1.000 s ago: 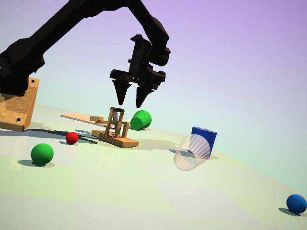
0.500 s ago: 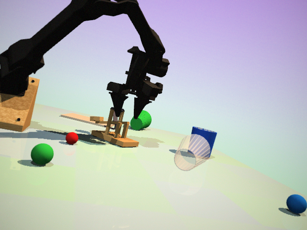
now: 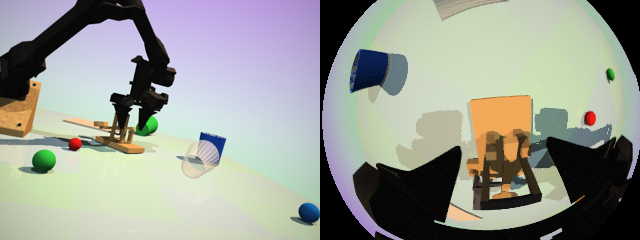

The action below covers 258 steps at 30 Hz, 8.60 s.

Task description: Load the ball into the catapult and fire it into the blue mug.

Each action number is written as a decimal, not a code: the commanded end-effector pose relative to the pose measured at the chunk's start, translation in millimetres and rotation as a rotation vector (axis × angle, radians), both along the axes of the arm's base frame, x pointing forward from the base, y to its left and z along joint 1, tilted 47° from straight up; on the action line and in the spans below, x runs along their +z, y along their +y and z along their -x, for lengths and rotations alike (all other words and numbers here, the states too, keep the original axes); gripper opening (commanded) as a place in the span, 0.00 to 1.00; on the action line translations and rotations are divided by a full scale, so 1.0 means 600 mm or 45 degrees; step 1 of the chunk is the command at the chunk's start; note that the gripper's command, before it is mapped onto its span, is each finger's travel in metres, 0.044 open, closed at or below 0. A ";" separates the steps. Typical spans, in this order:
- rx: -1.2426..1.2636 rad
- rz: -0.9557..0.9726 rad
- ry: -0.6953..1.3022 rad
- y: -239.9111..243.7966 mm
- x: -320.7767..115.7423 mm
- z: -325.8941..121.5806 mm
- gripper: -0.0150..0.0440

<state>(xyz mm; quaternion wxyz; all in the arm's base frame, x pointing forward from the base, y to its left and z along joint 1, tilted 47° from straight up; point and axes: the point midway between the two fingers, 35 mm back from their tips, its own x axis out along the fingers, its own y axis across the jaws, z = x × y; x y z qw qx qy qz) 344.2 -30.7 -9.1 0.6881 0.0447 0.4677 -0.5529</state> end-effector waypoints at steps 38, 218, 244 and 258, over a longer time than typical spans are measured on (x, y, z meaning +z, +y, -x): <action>-0.003 0.004 0.003 -0.038 -0.035 0.005 0.44; 0.823 -0.057 0.859 -0.012 -0.063 -0.015 0.47; 0.825 -0.057 0.864 0.026 -0.028 -0.021 0.25; 0.825 -0.056 0.867 -0.002 -0.054 -0.018 0.25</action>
